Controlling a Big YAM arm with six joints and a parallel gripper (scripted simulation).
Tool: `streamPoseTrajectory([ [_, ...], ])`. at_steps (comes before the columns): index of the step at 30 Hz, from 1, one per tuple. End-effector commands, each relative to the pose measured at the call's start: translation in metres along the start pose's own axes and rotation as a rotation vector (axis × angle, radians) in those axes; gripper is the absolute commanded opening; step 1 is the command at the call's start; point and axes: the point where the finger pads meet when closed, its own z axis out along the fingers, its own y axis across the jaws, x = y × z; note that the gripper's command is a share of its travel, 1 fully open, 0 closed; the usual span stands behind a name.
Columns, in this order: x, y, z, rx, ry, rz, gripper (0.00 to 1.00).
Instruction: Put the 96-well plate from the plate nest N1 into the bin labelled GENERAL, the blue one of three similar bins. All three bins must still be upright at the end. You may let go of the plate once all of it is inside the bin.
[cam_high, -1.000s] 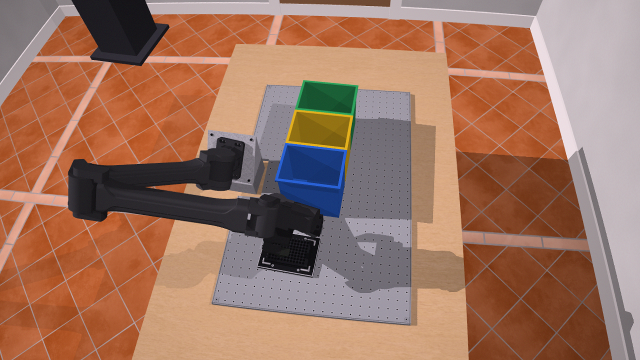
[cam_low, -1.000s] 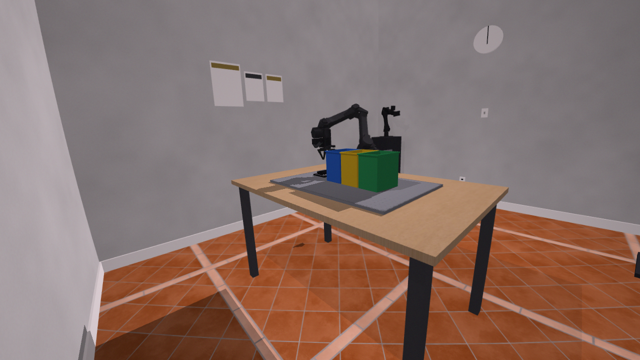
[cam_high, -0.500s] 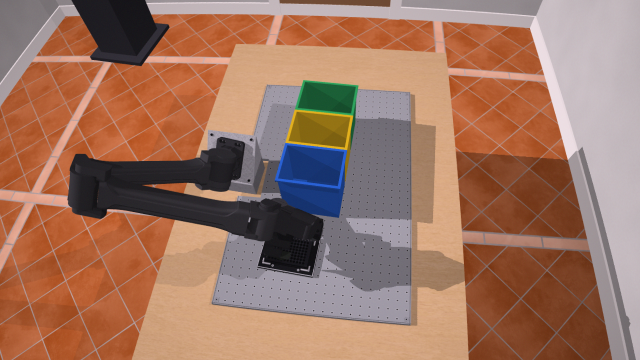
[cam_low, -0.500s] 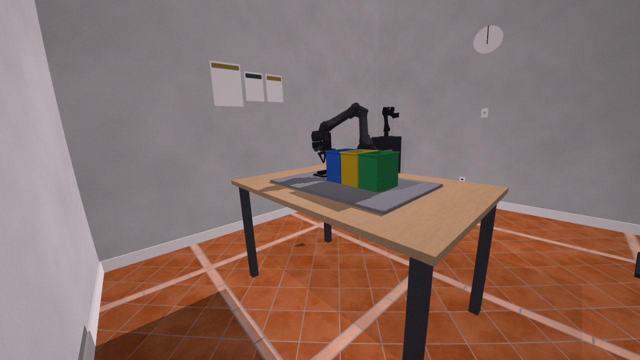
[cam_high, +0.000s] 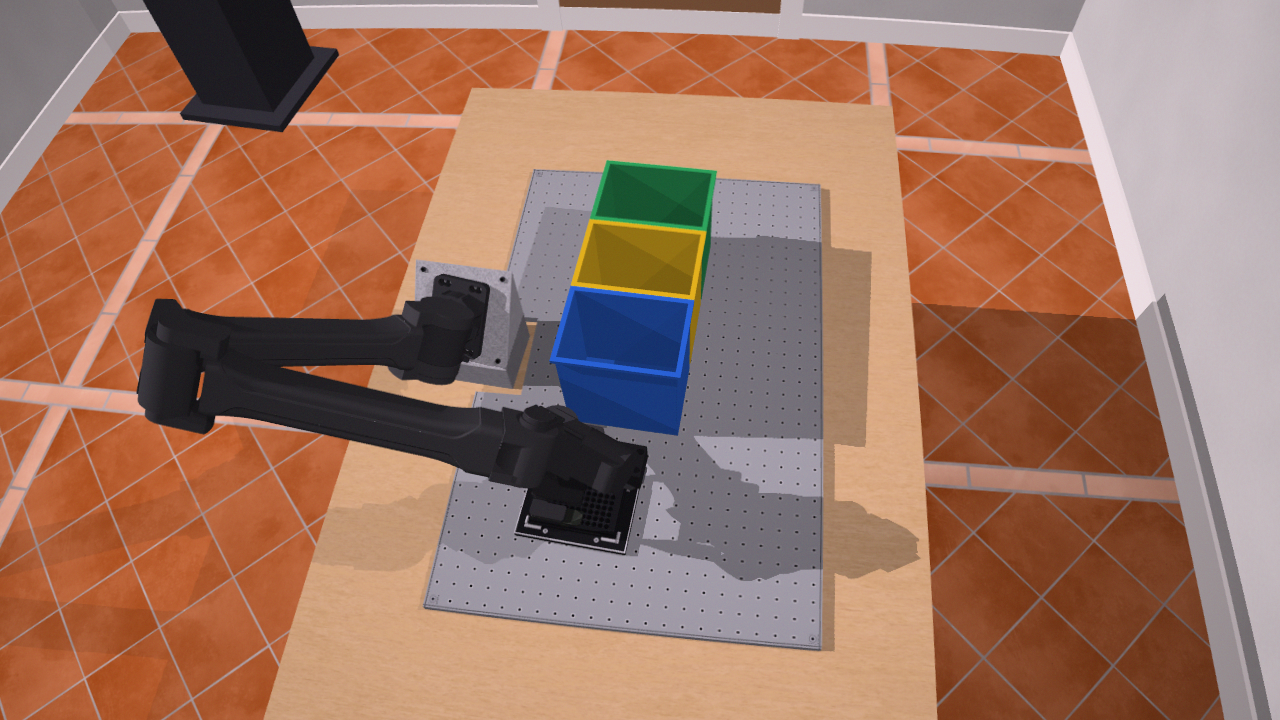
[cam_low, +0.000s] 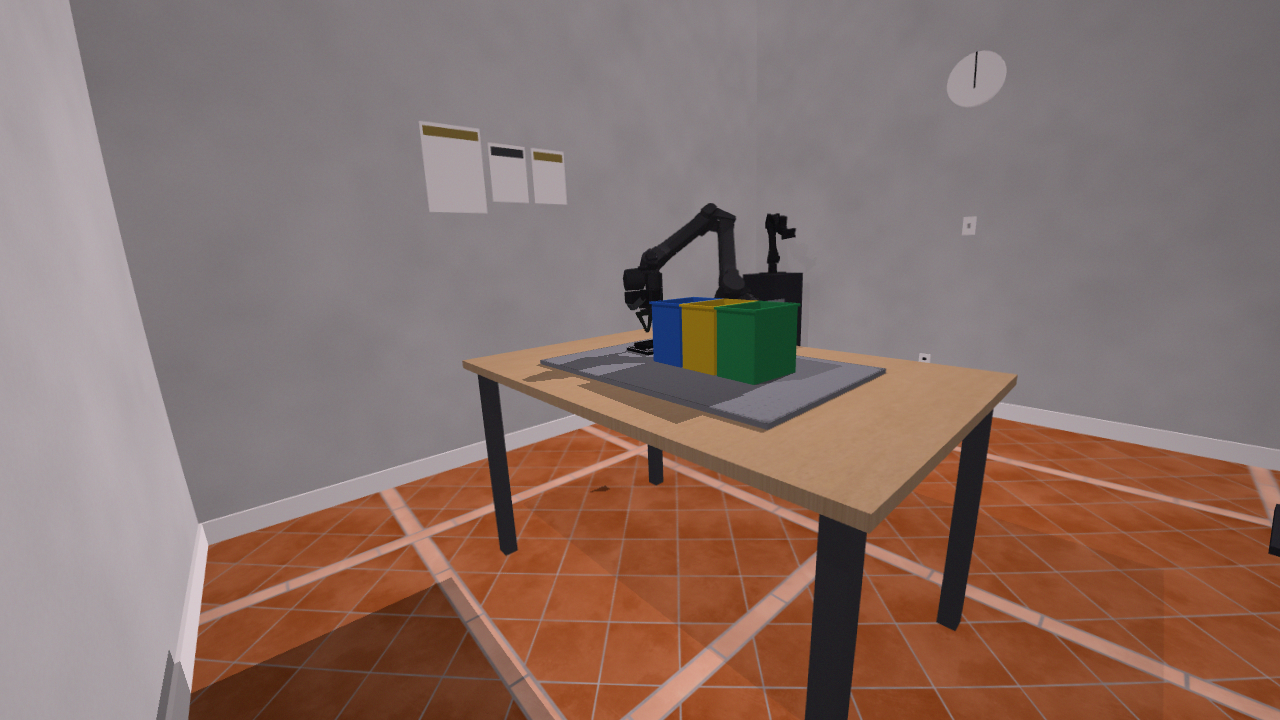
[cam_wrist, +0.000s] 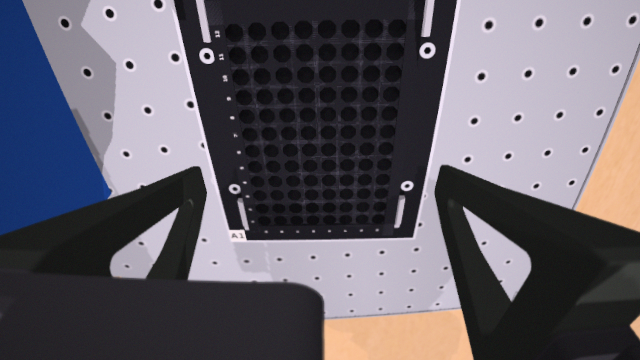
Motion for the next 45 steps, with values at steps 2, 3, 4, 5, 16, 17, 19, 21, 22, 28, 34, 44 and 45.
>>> streamPoseTrajectory([
  [2, -0.001, 0.001, 0.008, 0.000, 0.002, -0.021, 1.00],
  [3, -0.001, 0.001, 0.010, -0.001, 0.002, -0.022, 1.00],
  [4, -0.001, 0.001, 0.011, -0.001, 0.002, -0.022, 1.00],
  [5, -0.001, 0.001, 0.013, -0.001, 0.002, -0.022, 1.00],
  [16, -0.001, 0.001, 0.031, -0.001, 0.002, -0.022, 1.00],
  [17, -0.001, 0.001, 0.031, -0.001, 0.002, -0.022, 1.00],
  [19, -0.001, 0.001, 0.033, -0.001, 0.002, -0.023, 1.00],
  [21, 0.000, 0.001, 0.036, -0.002, 0.002, -0.022, 1.00],
  [22, 0.000, 0.001, 0.038, -0.002, 0.002, -0.022, 1.00],
  [28, -0.001, 0.002, 0.044, 0.000, 0.000, -0.025, 1.00],
  [34, -0.007, -0.005, 0.037, 0.008, -0.018, -0.008, 1.00],
  [44, -0.007, -0.005, 0.037, 0.008, -0.018, -0.008, 0.00],
  [45, -0.007, -0.005, 0.037, 0.008, -0.018, -0.008, 0.00],
])
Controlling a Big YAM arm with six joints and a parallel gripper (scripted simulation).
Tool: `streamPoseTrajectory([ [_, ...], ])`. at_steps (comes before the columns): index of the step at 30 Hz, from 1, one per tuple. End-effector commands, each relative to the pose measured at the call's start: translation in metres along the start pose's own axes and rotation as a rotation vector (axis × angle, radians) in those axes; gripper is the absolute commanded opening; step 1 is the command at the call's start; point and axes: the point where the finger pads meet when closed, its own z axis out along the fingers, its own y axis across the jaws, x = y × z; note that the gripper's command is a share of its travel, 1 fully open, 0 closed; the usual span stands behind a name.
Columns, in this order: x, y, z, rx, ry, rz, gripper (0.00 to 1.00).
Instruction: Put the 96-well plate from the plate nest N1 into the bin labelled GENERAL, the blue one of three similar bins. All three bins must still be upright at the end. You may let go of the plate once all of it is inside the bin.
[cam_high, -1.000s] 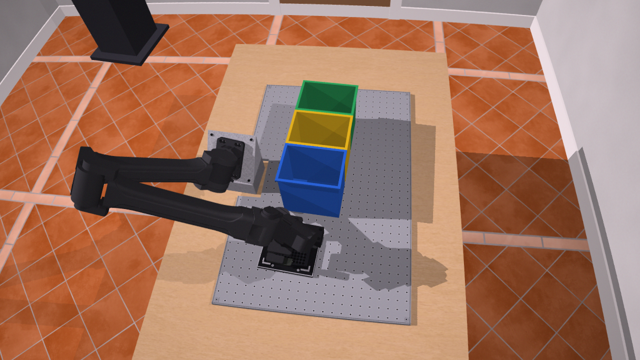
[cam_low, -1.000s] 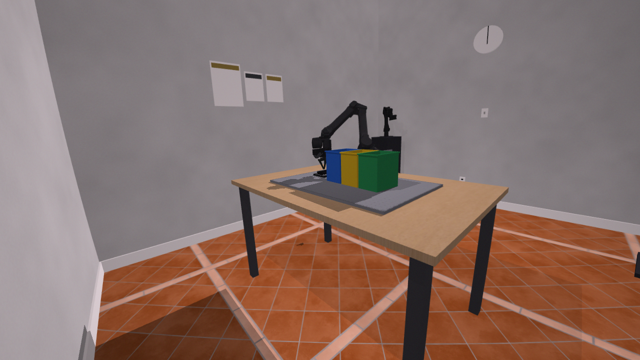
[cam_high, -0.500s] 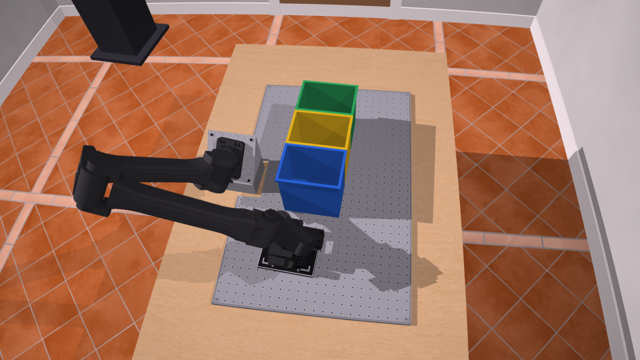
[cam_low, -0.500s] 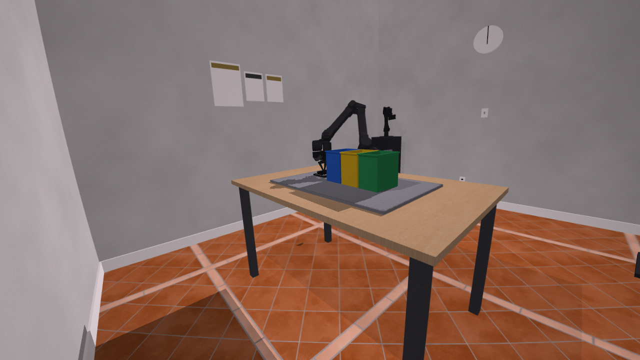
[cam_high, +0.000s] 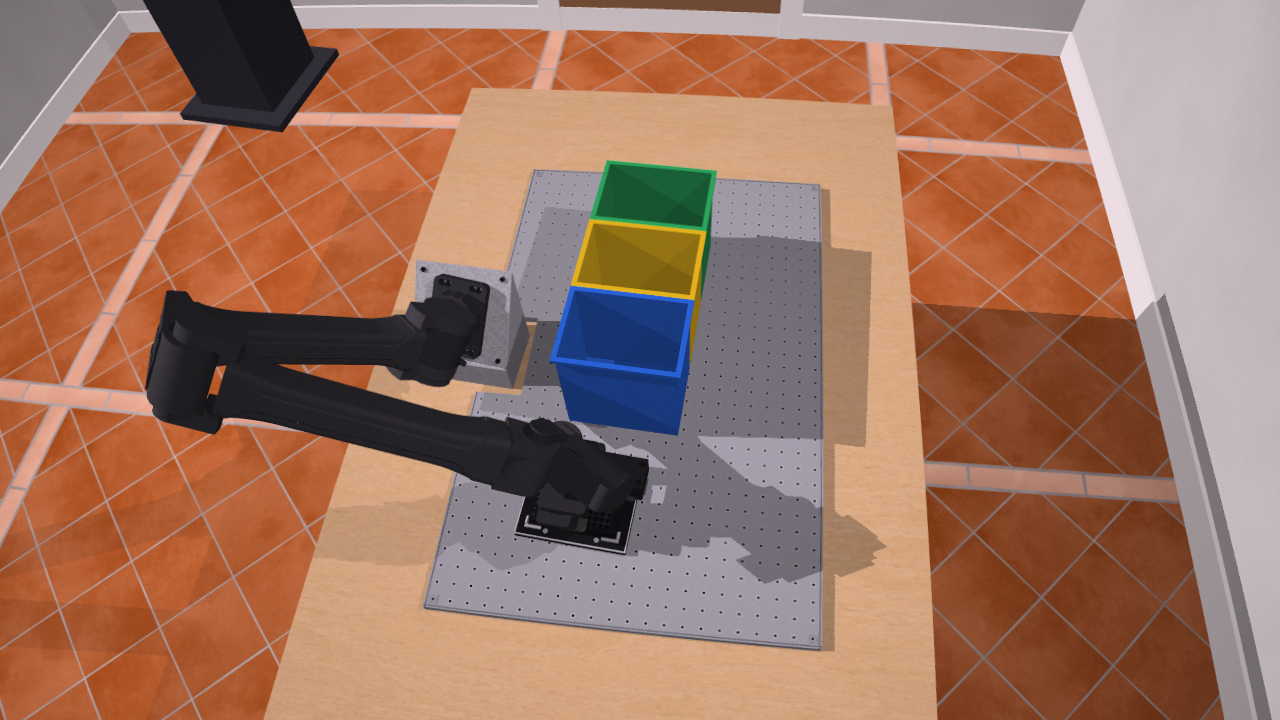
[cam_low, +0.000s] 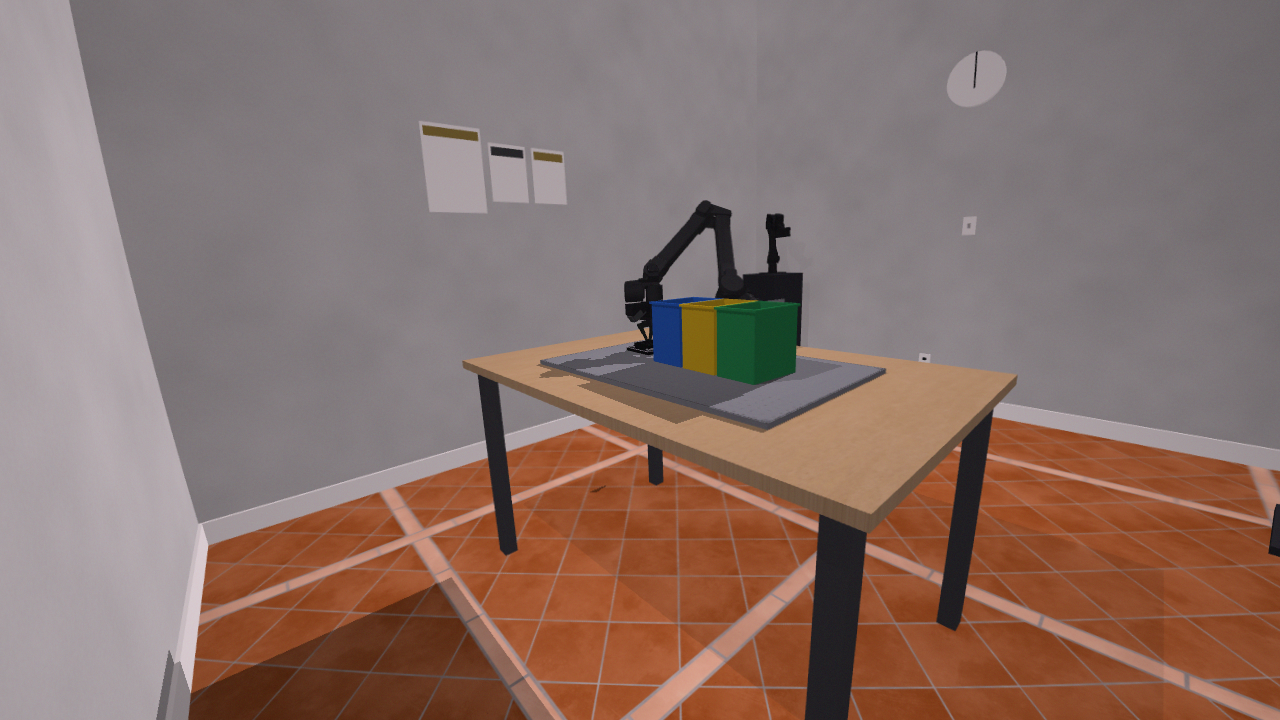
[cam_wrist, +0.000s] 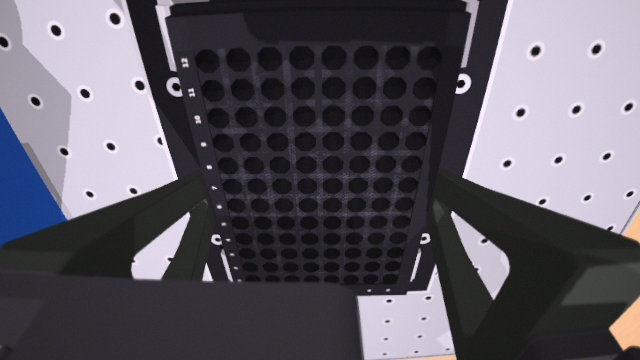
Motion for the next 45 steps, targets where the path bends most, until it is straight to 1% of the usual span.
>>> streamPoseTrajectory([
  [1, -0.007, -0.005, -0.003, 0.010, -0.017, 0.004, 0.00],
  [29, -0.007, -0.005, -0.003, 0.010, -0.017, 0.004, 0.00],
  [30, -0.009, -0.003, -0.007, 0.015, -0.030, -0.011, 0.00],
  [32, -0.013, -0.012, -0.016, 0.019, -0.037, 0.019, 0.00],
  [39, -0.013, -0.012, -0.029, 0.018, -0.039, 0.021, 0.00],
  [41, -0.013, -0.012, -0.029, 0.018, -0.039, 0.021, 0.00],
  [42, -0.012, -0.009, -0.025, 0.012, -0.022, 0.011, 0.00],
  [45, -0.013, -0.012, -0.036, 0.018, -0.040, 0.021, 0.00],
])
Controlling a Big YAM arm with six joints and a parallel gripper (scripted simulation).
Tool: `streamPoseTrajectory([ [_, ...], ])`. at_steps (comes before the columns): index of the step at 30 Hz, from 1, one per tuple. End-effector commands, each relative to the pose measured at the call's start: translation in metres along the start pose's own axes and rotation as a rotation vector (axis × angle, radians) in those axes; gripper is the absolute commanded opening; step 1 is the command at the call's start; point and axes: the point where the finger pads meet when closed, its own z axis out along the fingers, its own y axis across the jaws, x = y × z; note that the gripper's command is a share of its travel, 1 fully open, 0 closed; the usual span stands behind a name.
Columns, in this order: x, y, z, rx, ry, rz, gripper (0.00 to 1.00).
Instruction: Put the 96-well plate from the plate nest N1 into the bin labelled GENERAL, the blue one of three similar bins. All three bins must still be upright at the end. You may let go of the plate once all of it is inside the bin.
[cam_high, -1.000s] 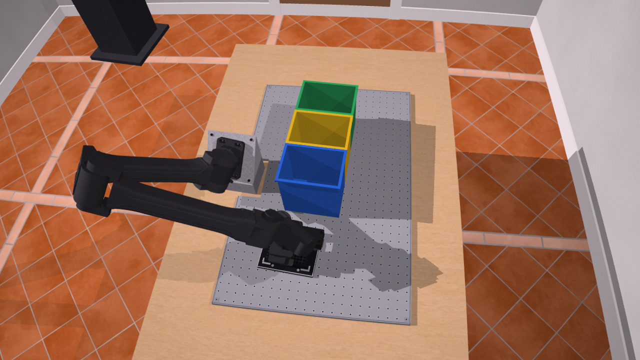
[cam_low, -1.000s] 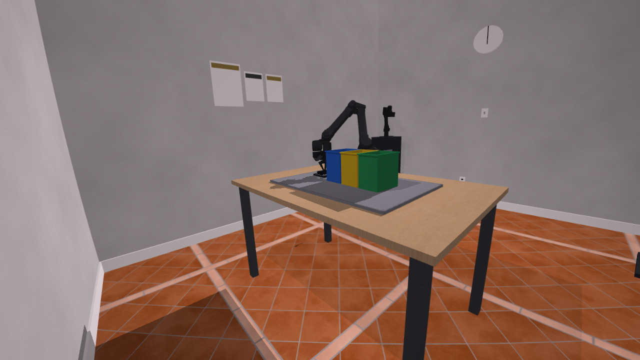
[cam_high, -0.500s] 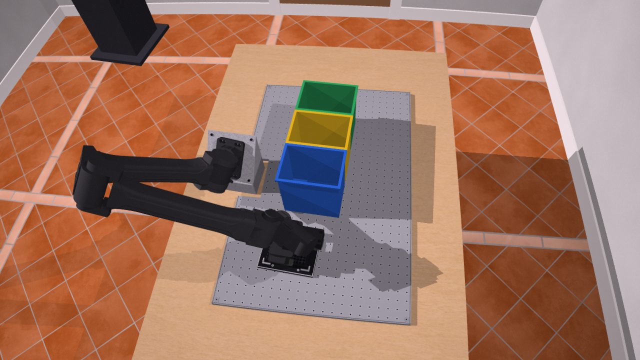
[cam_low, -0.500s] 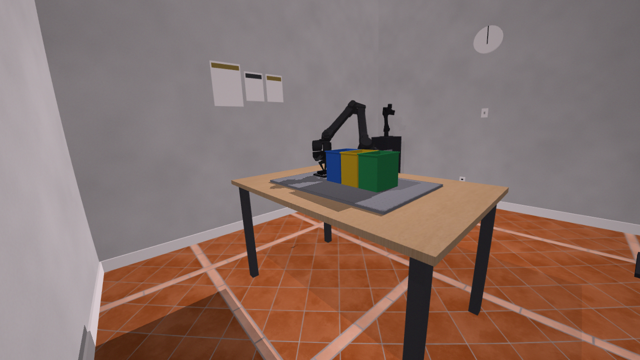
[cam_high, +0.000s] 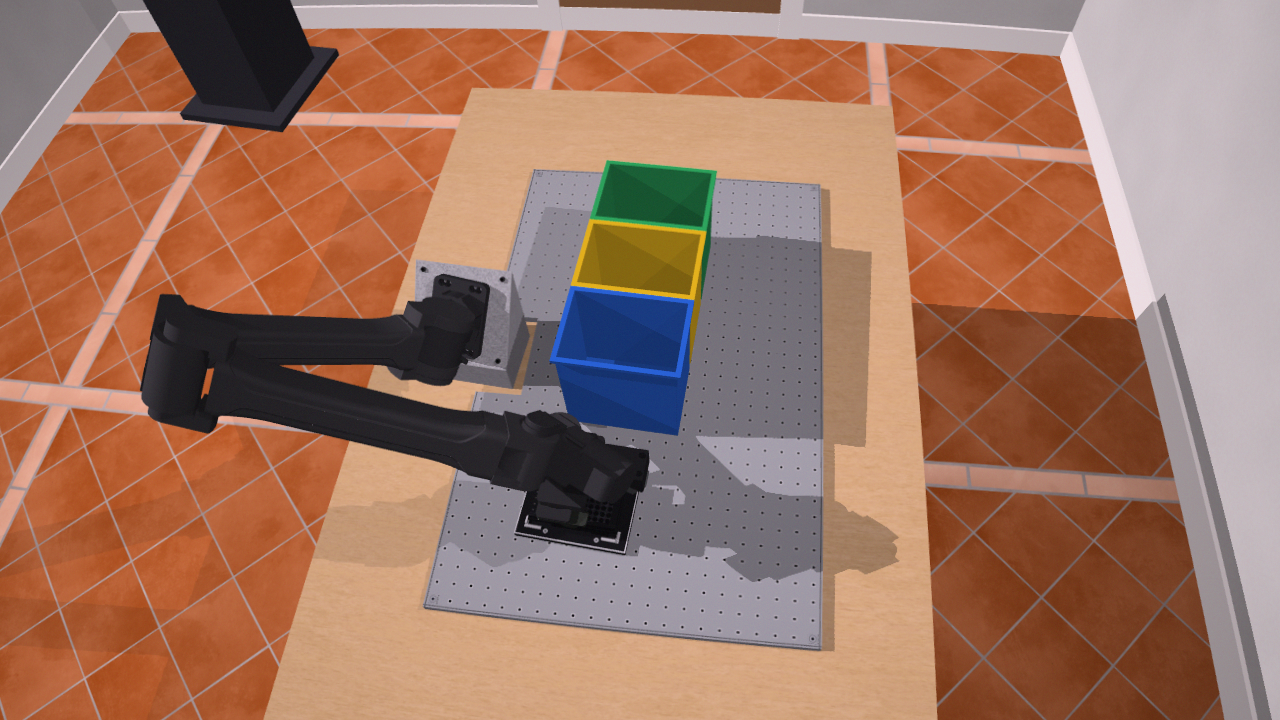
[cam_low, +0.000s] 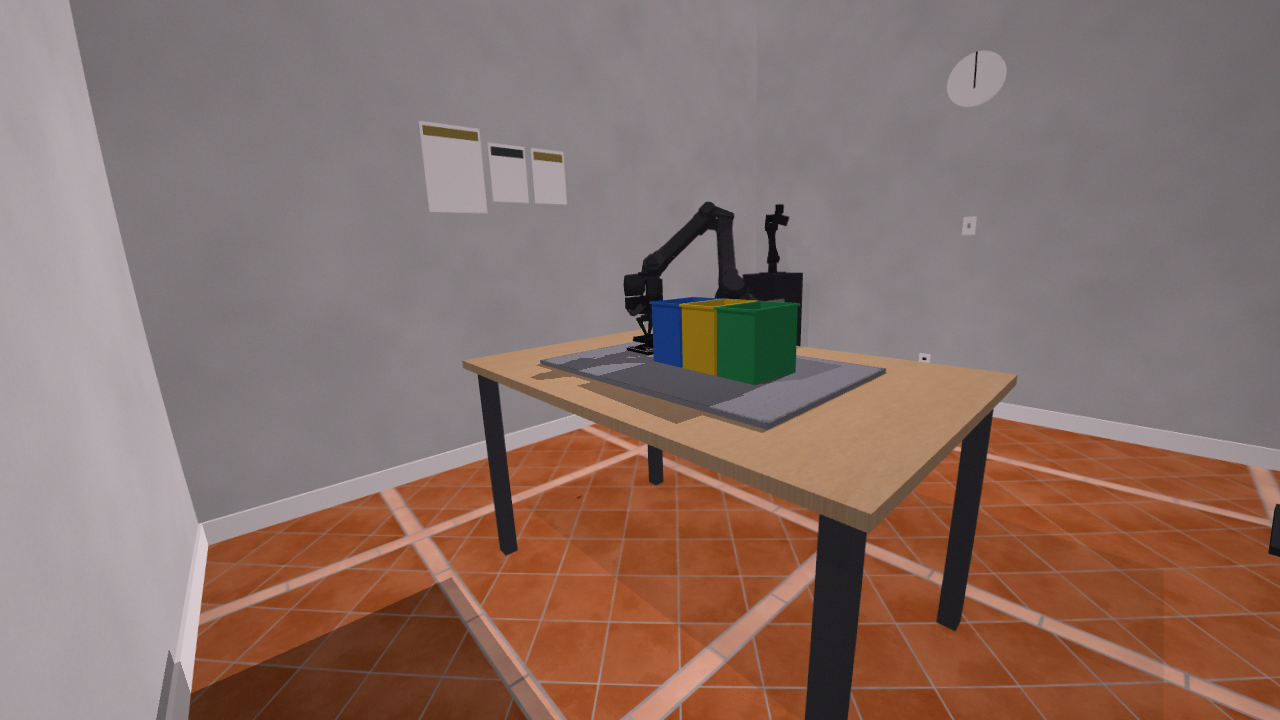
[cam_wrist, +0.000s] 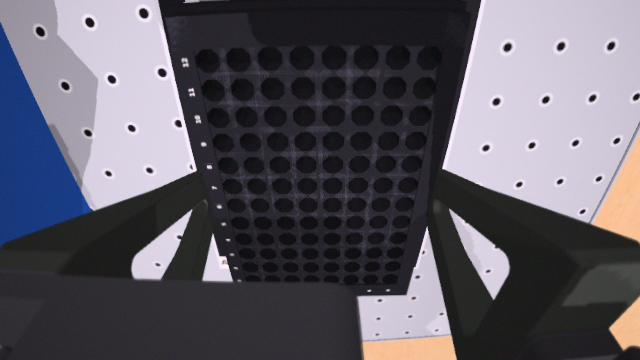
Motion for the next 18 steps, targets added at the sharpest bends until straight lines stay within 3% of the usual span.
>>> streamPoseTrajectory([
  [1, -0.011, -0.013, -0.017, 0.011, -0.030, 0.038, 0.00],
  [18, -0.011, -0.013, -0.043, 0.009, -0.032, 0.040, 0.00],
])
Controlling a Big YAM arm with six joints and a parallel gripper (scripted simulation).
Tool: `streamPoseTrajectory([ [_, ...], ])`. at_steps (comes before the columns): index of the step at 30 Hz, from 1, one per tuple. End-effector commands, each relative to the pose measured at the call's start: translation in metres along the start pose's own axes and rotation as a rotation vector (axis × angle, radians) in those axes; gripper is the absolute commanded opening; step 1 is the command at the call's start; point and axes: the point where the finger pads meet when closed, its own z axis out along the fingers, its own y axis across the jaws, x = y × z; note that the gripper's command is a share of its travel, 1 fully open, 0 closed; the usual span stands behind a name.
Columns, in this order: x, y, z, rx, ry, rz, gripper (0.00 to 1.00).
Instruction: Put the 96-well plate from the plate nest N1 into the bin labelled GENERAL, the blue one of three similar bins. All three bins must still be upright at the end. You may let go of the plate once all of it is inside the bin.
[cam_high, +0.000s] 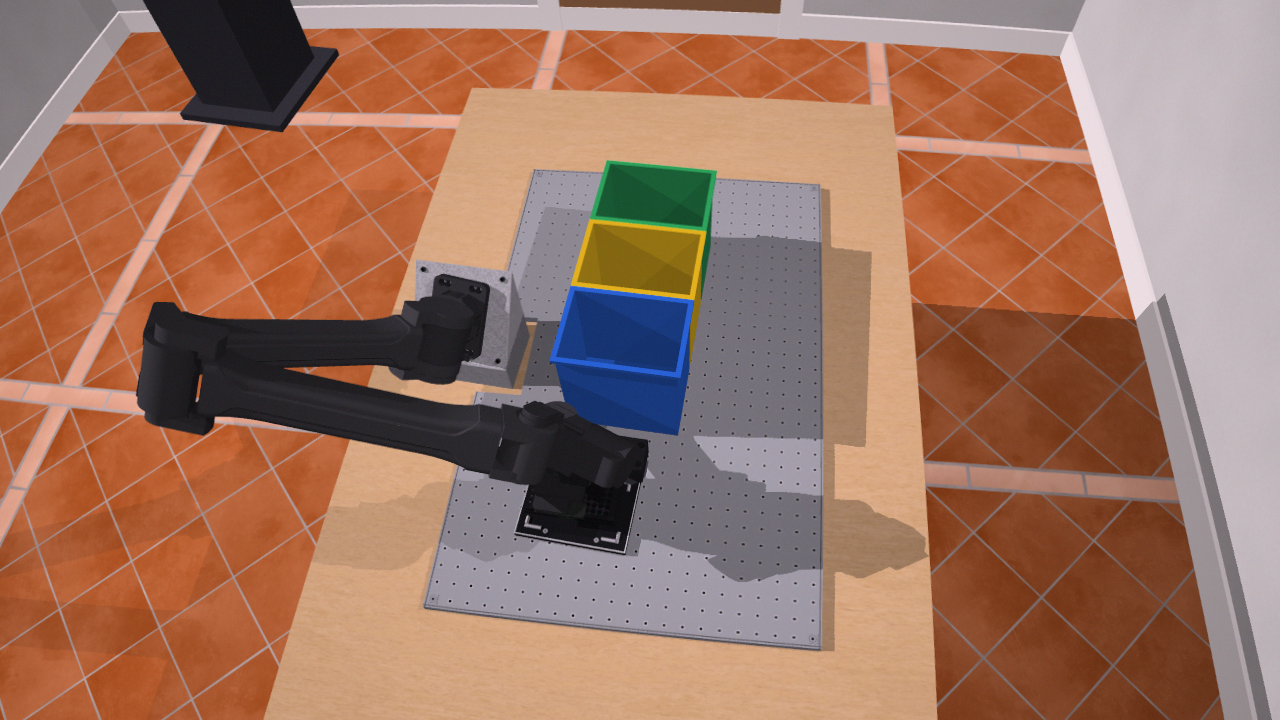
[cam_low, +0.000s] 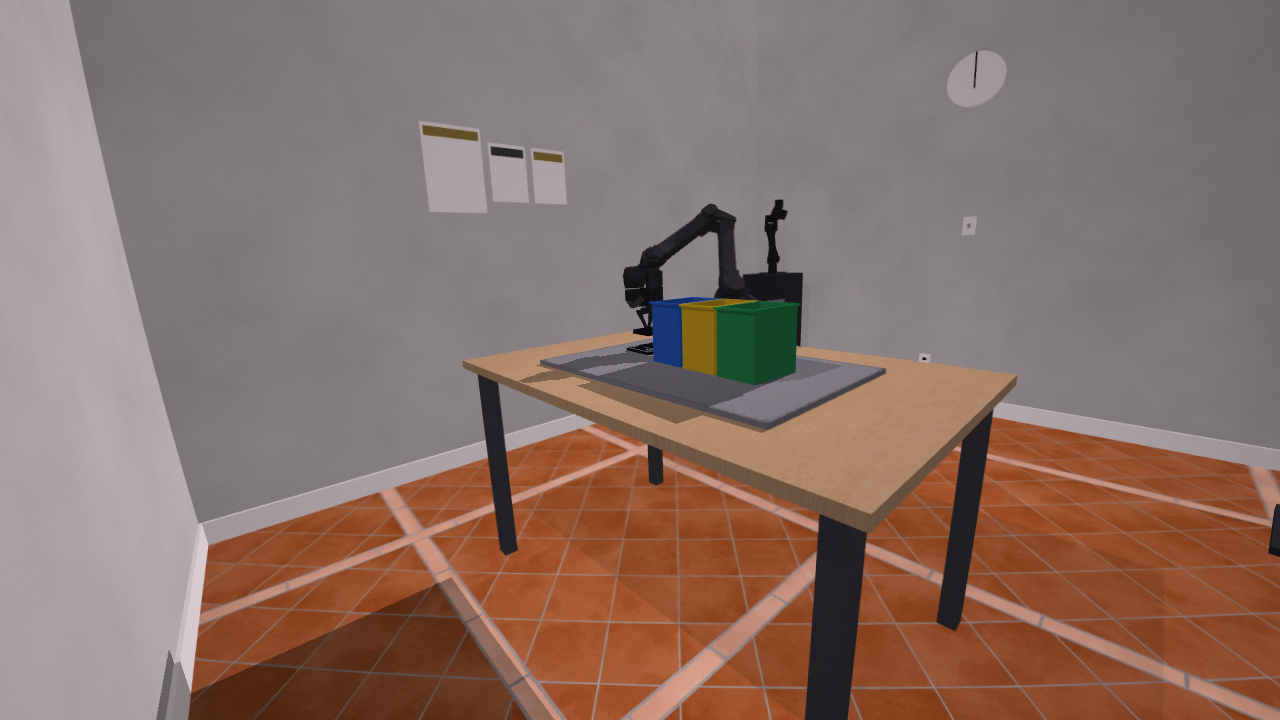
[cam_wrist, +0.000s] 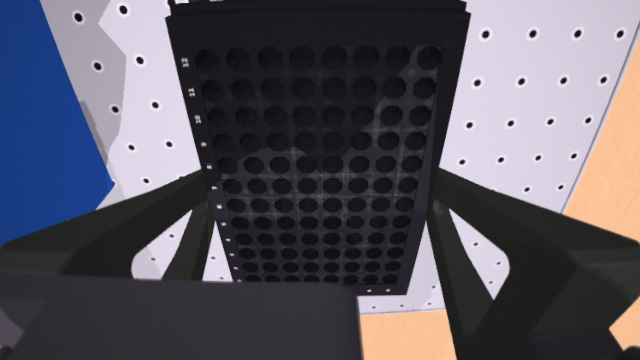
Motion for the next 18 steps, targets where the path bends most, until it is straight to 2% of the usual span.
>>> streamPoseTrajectory([
  [1, -0.011, -0.014, -0.019, 0.011, -0.033, 0.046, 0.00],
  [18, -0.011, -0.013, -0.044, 0.007, -0.031, 0.043, 0.00],
])
